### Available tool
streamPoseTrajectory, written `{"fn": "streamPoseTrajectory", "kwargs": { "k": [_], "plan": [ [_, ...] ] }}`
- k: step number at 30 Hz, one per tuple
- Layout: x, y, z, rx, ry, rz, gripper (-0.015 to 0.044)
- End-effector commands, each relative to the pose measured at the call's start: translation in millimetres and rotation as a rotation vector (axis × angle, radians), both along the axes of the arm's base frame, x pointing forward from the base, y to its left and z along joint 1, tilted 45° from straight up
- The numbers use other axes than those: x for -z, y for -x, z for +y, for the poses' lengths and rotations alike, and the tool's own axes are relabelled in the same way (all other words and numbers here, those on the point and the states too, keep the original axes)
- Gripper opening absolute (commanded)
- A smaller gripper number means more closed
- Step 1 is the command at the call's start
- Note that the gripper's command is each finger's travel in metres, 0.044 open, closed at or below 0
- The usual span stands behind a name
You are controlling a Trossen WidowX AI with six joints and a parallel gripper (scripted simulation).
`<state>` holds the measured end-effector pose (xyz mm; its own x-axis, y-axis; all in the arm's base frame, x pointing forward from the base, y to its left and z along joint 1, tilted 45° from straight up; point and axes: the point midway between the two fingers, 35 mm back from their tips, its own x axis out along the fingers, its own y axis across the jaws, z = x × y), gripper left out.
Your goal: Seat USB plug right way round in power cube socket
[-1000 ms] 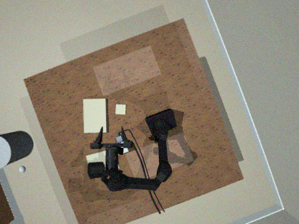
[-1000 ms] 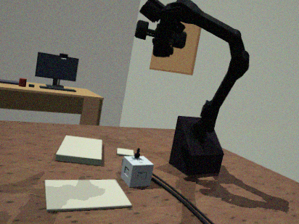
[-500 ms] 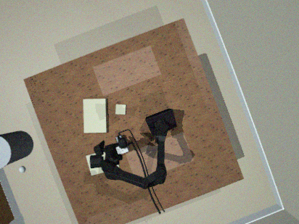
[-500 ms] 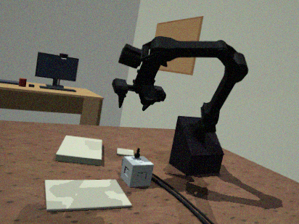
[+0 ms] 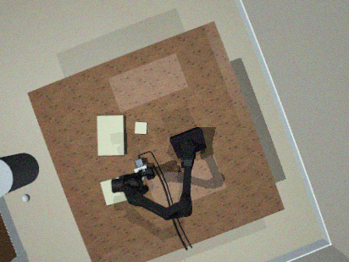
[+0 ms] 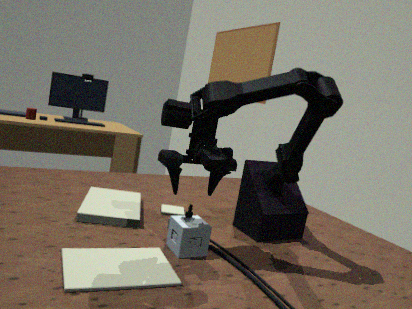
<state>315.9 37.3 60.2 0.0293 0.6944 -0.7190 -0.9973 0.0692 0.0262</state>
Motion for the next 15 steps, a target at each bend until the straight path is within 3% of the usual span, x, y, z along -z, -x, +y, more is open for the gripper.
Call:
{"fn": "streamPoseTrajectory", "kwargs": {
  "k": [1, 15],
  "plan": [
    [-0.8, -0.1, 2.5, 0.004, -0.013, 0.002, 0.044],
    [6.6, -0.7, 10.5, 0.004, -0.014, 0.001, 0.044]
  ]
}}
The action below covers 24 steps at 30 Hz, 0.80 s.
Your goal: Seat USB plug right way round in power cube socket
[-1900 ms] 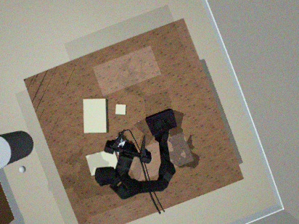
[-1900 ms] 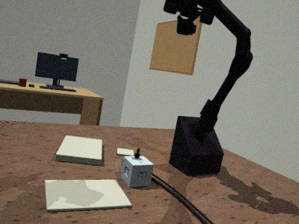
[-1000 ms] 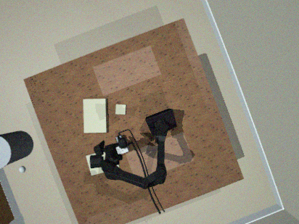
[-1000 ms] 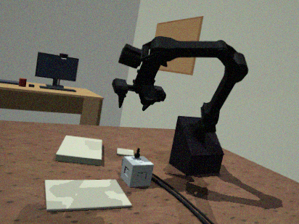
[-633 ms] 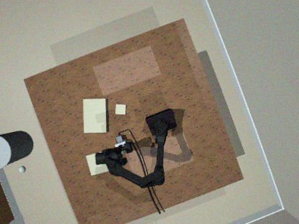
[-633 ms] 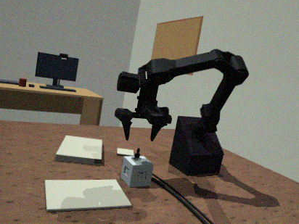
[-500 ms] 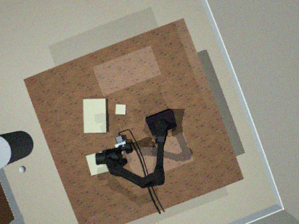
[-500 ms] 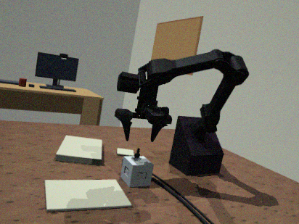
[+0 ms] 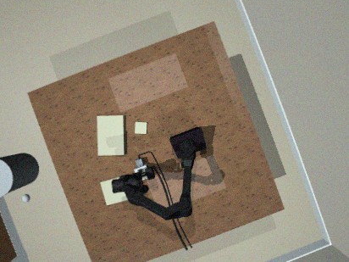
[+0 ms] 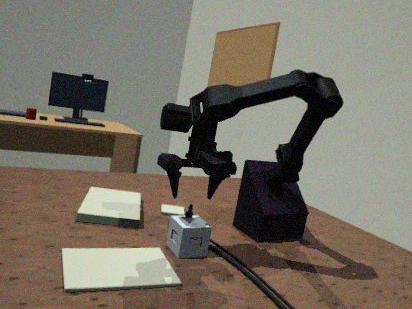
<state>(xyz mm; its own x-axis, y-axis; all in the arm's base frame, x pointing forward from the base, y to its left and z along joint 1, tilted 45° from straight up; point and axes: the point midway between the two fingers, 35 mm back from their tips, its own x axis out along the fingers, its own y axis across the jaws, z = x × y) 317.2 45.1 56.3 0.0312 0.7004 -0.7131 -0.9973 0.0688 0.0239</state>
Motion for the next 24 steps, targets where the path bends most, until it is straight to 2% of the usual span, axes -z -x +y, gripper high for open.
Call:
{"fn": "streamPoseTrajectory", "kwargs": {
  "k": [1, 22, 24],
  "plan": [
    [3.4, 0.6, 3.4, 0.004, -0.006, 0.004, 0.044],
    [16.2, 0.0, 16.7, 0.004, -0.007, 0.004, 0.044],
    [14.7, -0.6, 15.4, -0.001, -0.001, 0.001, 0.0387]
  ]
}}
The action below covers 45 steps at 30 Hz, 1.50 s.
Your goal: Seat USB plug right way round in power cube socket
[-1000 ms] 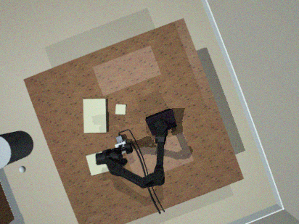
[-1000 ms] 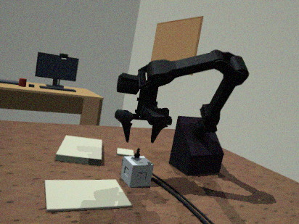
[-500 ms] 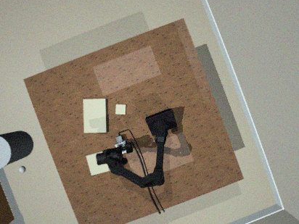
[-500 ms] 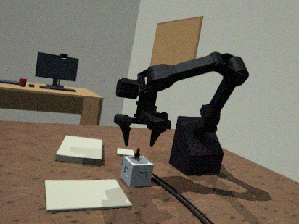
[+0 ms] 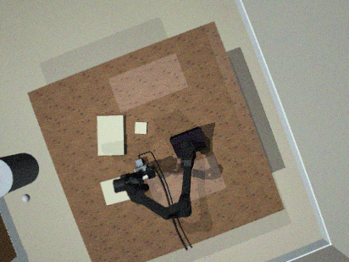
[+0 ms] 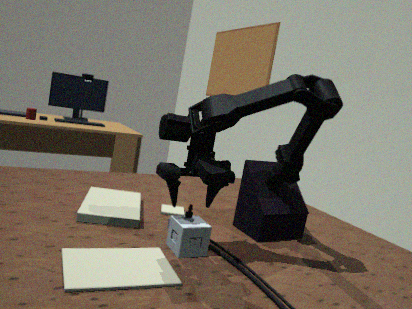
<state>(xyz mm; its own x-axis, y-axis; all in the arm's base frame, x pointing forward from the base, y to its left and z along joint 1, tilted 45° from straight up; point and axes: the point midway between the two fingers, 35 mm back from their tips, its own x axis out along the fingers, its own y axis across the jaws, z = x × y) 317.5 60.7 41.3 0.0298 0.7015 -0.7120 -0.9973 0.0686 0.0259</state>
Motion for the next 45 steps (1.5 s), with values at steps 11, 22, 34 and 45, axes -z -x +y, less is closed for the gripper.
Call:
{"fn": "streamPoseTrajectory", "kwargs": {
  "k": [11, 22, 34, 45],
  "plan": [
    [-0.4, -0.2, -0.2, -0.001, 0.0, -0.001, 0.0099],
    [-0.4, -0.2, -0.2, -0.001, 0.0, -0.001, 0.0],
    [-0.3, 0.0, -0.3, 0.0, 0.0, 0.0, 0.0],
    [-5.4, 0.2, -5.5, 0.0, 0.0, 0.0, 0.0]
  ]
}}
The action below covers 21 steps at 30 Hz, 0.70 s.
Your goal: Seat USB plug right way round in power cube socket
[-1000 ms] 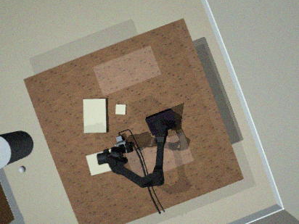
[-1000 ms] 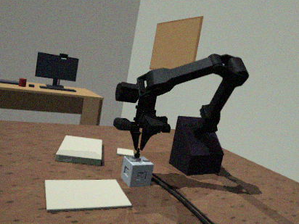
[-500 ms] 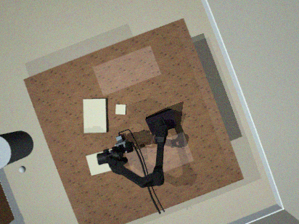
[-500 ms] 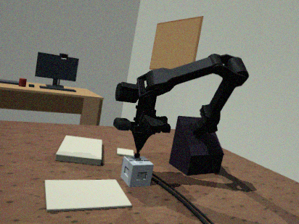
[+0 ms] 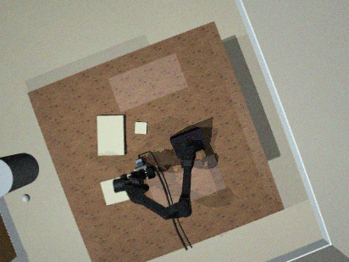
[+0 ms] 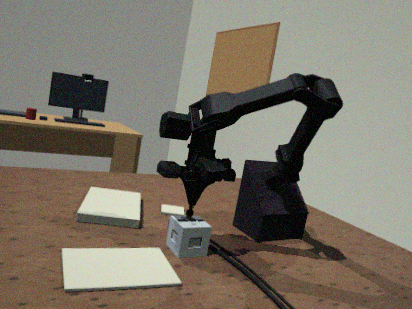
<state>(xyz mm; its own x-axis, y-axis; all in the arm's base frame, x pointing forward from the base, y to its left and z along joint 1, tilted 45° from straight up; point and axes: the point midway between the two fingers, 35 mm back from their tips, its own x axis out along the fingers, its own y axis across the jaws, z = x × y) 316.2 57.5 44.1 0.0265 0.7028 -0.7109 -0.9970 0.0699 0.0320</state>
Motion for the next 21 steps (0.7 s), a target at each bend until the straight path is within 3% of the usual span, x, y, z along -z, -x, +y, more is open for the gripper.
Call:
{"fn": "streamPoseTrajectory", "kwargs": {
  "k": [1, 21],
  "plan": [
    [-3.1, -1.1, -2.8, -0.001, 0.002, -0.006, 0.0],
    [-12.4, -0.7, -12.3, -0.001, 0.003, -0.006, 0.0]
  ]
}}
